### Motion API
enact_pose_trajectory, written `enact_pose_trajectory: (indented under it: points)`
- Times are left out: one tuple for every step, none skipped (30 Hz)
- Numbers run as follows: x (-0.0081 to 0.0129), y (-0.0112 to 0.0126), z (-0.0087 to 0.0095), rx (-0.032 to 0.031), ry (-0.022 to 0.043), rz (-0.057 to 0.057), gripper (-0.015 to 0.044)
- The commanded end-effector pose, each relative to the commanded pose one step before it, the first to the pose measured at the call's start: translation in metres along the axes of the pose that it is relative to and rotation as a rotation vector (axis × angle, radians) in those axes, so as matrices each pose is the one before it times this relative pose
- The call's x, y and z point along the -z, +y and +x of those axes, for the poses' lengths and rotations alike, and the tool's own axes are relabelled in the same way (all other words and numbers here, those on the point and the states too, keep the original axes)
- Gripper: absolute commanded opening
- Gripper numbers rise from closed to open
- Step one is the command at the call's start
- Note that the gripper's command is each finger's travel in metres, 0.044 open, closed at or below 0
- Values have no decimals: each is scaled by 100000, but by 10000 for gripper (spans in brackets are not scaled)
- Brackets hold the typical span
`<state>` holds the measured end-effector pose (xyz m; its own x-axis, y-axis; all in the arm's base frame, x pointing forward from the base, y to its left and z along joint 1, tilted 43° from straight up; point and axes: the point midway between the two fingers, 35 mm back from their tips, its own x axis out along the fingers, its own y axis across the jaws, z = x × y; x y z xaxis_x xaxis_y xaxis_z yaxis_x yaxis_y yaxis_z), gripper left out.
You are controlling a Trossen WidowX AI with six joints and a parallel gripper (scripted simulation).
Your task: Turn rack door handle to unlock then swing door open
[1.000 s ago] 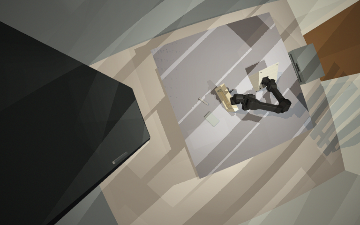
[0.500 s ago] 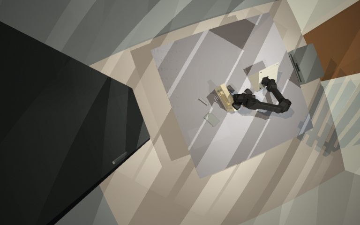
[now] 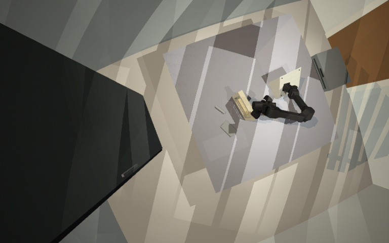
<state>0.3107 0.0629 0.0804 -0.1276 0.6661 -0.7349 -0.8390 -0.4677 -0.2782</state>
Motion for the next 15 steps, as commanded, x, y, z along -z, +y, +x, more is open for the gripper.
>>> enact_pose_trajectory:
  points:
    - [-52,-102,167,-257,175,-2706,21]
    - [0,0,0,0,0,0,21]
    - [0,0,0,0,0,0,21]
    - [0,0,0,0,0,0,21]
    - [0,0,0,0,0,0,47]
    - [0,0,0,0,0,0,73]
    - [0,0,0,0,0,0,99]
    - [0,0,0,0,0,0,126]
    - [0,0,0,0,0,0,152]
    - [0,0,0,0,0,0,178]
    - [0,0,0,0,0,0,204]
    - [0,0,0,0,0,0,231]
    - [0,0,0,0,0,0,257]
    - [0,0,0,0,0,0,283]
    - [0,0,0,0,0,0,293]
